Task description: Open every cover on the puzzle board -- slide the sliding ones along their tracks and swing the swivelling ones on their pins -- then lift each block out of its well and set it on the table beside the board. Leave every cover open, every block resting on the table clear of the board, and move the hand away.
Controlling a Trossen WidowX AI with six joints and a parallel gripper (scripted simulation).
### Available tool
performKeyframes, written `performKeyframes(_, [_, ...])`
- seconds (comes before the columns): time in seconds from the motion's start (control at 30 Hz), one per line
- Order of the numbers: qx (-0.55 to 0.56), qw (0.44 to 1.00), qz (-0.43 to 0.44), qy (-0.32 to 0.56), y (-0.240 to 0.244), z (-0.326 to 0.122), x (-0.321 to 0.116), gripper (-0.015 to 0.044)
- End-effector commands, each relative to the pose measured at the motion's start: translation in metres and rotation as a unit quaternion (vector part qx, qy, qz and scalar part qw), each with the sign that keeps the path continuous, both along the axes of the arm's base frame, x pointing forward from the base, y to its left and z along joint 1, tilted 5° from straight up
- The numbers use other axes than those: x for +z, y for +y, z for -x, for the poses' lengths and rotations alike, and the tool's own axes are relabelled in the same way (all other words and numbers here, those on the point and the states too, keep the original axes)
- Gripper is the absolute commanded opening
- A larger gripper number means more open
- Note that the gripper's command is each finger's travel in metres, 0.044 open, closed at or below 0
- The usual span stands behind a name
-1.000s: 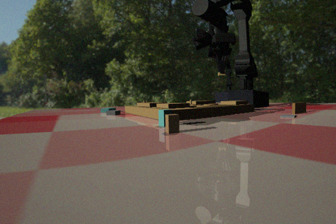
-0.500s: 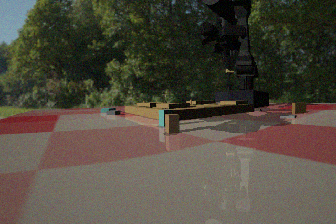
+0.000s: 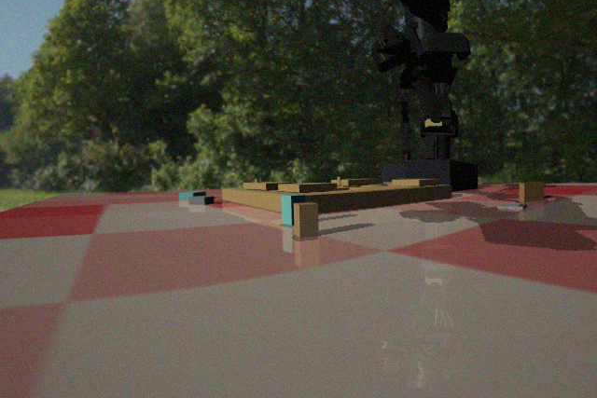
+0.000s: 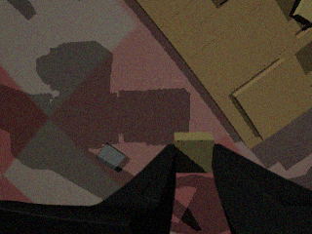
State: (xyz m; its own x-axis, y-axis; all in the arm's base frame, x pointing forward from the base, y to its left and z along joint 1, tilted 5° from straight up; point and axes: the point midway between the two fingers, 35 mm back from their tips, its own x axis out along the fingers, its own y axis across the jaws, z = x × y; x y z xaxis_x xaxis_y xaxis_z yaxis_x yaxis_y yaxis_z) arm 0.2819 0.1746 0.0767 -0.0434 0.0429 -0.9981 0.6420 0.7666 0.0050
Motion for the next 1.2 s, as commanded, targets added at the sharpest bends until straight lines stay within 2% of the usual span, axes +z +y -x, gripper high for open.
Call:
performKeyframes(0.0, [-0.001, 1.000, -0.004, 0.001, 0.019, -0.001, 0.000, 0.0080])
performKeyframes(0.27, [-0.001, 1.000, -0.005, 0.002, 0.045, 0.000, -0.002, 0.0080])
performKeyframes(1.17, [-0.001, 1.000, -0.005, 0.002, 0.050, -0.002, -0.040, 0.0080])
